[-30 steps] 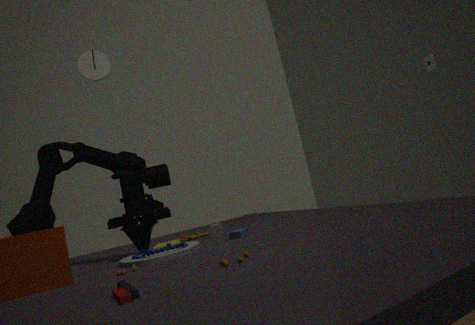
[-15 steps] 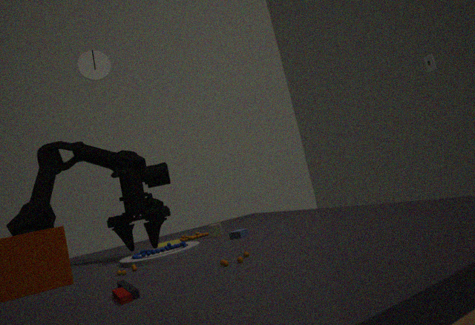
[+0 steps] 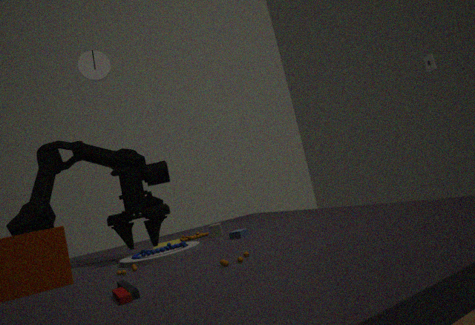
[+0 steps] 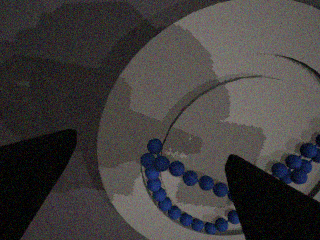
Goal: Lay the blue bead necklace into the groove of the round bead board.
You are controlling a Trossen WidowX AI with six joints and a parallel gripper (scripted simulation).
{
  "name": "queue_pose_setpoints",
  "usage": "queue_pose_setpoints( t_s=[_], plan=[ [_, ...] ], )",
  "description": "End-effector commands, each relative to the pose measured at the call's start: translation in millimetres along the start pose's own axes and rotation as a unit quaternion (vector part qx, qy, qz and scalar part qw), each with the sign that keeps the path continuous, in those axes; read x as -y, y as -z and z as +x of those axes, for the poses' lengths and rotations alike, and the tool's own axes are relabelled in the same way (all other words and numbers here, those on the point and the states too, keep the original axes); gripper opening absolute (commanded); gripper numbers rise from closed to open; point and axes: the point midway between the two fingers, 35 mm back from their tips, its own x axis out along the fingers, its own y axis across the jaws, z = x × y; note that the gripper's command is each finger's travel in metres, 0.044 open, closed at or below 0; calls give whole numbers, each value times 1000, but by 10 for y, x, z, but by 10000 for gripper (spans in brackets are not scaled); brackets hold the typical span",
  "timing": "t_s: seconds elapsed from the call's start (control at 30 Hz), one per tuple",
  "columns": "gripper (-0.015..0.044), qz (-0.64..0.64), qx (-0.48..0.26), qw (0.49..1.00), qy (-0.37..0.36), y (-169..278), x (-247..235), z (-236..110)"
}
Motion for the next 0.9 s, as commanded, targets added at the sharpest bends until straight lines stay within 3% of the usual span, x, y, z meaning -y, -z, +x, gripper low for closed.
queue_pose_setpoints(
  t_s=[0.0,0.3,0.67,0.87],
  plan=[
    [361,32,-2,999,3,64,92,-40],
    [125,242,-2,970,5,527,573,-262],
    [120,274,-2,962,3,611,632,-294],
    [120,274,-2,962,3,611,632,-133]
  ],
)
